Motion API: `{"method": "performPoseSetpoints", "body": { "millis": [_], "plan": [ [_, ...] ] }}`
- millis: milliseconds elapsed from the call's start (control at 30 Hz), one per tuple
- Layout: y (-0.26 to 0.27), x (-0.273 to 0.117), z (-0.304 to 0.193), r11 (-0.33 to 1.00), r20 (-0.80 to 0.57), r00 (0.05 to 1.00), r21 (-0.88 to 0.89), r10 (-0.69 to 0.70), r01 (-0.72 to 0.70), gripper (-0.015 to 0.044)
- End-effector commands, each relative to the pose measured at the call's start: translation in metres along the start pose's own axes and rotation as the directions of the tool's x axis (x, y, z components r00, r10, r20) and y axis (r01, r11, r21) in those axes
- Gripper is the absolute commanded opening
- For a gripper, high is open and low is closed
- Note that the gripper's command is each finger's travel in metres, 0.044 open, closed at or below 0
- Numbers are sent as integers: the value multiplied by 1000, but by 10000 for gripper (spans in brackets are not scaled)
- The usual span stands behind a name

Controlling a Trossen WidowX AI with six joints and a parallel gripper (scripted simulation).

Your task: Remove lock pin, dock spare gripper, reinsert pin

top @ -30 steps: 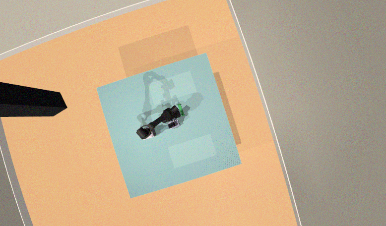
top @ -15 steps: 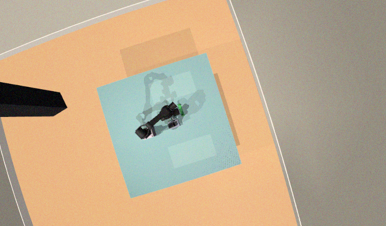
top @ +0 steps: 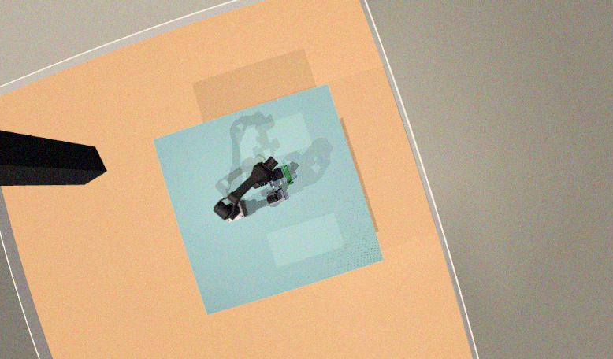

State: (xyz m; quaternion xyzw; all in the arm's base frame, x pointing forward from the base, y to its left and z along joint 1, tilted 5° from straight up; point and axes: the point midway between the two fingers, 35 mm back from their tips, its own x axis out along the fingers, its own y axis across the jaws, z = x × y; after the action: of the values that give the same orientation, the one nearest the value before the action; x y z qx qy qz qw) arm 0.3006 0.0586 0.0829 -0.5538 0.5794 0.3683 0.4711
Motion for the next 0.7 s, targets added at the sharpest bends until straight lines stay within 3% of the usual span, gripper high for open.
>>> {"method": "performPoseSetpoints", "body": {
  "millis": [0, 267, 667],
  "plan": [
    [0, 0, 0, 1000, 0, 1000, 0, 0, 0, 226],
    [0, 0, 0, 1000, 0, 1000, 0, 0, 0, 436],
    [0, 0, 0, 1000, 0, 1000, 0, 0, 0, 440]
  ]
}}
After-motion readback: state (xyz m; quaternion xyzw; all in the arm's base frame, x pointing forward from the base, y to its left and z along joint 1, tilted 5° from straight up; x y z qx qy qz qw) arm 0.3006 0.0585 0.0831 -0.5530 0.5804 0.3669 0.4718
